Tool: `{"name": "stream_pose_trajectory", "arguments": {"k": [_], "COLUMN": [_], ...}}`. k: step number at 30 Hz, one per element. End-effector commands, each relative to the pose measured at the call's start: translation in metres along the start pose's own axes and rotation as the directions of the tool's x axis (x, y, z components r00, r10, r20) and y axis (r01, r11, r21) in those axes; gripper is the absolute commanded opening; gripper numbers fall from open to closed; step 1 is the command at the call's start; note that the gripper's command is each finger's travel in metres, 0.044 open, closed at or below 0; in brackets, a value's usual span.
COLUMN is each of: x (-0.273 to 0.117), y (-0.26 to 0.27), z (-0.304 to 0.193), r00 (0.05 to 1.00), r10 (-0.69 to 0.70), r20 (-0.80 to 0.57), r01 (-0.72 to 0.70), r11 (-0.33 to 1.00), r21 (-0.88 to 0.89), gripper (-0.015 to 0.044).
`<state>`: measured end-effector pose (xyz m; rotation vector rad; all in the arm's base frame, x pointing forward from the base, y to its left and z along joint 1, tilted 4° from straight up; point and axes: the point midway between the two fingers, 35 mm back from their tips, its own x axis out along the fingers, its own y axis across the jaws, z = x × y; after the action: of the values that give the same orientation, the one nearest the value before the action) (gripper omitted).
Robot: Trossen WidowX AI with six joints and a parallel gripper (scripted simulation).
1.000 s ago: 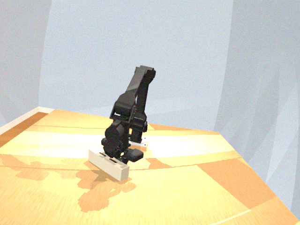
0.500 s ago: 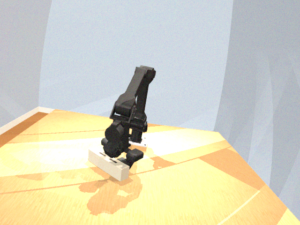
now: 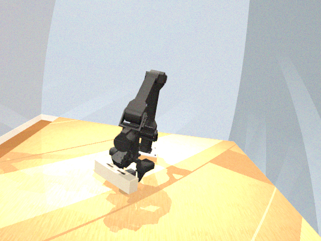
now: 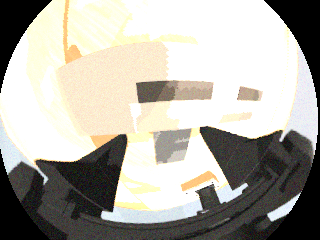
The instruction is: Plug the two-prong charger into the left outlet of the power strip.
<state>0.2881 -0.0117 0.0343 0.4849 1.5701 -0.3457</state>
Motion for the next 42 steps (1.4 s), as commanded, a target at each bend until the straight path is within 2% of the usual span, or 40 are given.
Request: {"name": "stream_pose_trajectory", "arguments": {"k": [1,25,42], "x": [0.002,0.002,0.003], "y": [-0.001,-0.001,0.001], "z": [-0.003,-0.01,-0.035], "r00": [1.0,1.0,1.0], "r10": [-0.005,-0.003,-0.003], "r20": [-0.001,0.013,0.011], "r01": [0.005,0.003,0.003], "r11": [1.0,1.0,1.0], "r21": [0.003,0.004,0.004], "gripper": [0.044,0.044,0.044]}}
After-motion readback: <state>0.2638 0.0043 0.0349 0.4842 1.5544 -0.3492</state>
